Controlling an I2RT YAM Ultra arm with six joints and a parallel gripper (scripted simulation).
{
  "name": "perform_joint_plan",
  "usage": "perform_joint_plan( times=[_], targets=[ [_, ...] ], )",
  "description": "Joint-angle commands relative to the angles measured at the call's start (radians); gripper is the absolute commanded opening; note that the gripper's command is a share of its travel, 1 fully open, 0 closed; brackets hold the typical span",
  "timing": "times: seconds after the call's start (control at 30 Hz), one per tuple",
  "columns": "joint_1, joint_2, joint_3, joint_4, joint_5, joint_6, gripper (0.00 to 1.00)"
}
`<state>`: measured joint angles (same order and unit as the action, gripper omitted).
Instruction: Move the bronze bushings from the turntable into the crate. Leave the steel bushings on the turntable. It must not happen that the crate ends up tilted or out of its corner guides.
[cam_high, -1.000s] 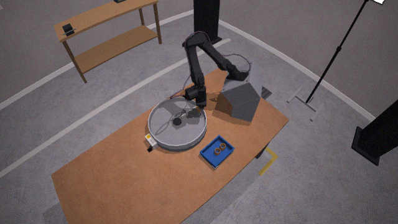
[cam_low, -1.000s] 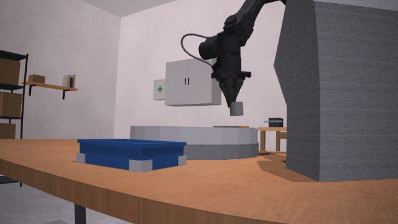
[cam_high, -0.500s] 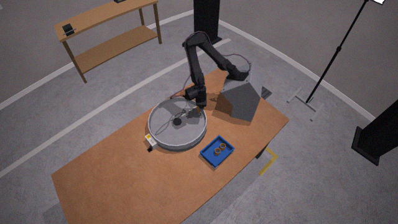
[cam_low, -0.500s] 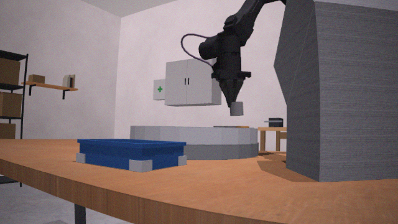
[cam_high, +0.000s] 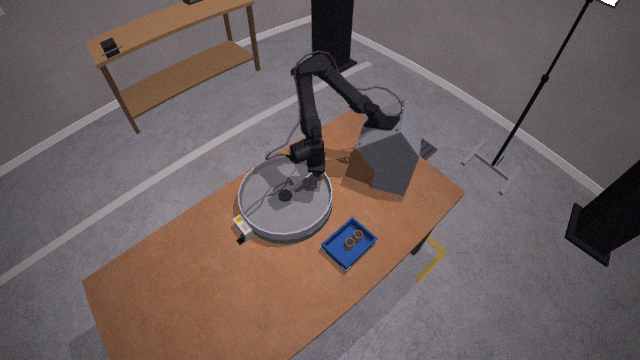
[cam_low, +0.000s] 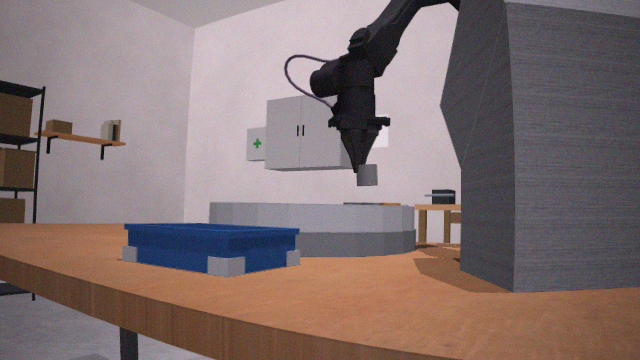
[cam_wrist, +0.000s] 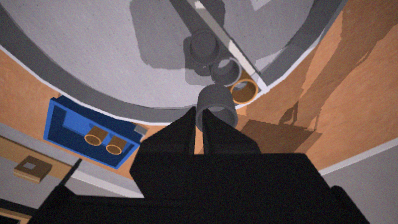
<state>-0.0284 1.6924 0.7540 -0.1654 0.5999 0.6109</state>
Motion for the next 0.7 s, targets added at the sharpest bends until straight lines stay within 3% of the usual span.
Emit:
perform_joint_plan(
  times=[0.0, 0.07, 0.57, 0.63, 0.67],
  targets=[
    [0.009, 0.021, 0.077, -0.050, 0.000, -0.020, 0.00],
    [0.009, 0.021, 0.077, -0.050, 0.000, -0.020, 0.00],
    [-0.013, 0.182, 0.488, -0.273, -0.017, -0.053, 0.00],
    [-0.013, 0.182, 0.488, -0.273, -0.017, -0.053, 0.00],
    [-0.016, 0.198, 0.524, -0.297, -0.012, -0.049, 0.00]
  ],
)
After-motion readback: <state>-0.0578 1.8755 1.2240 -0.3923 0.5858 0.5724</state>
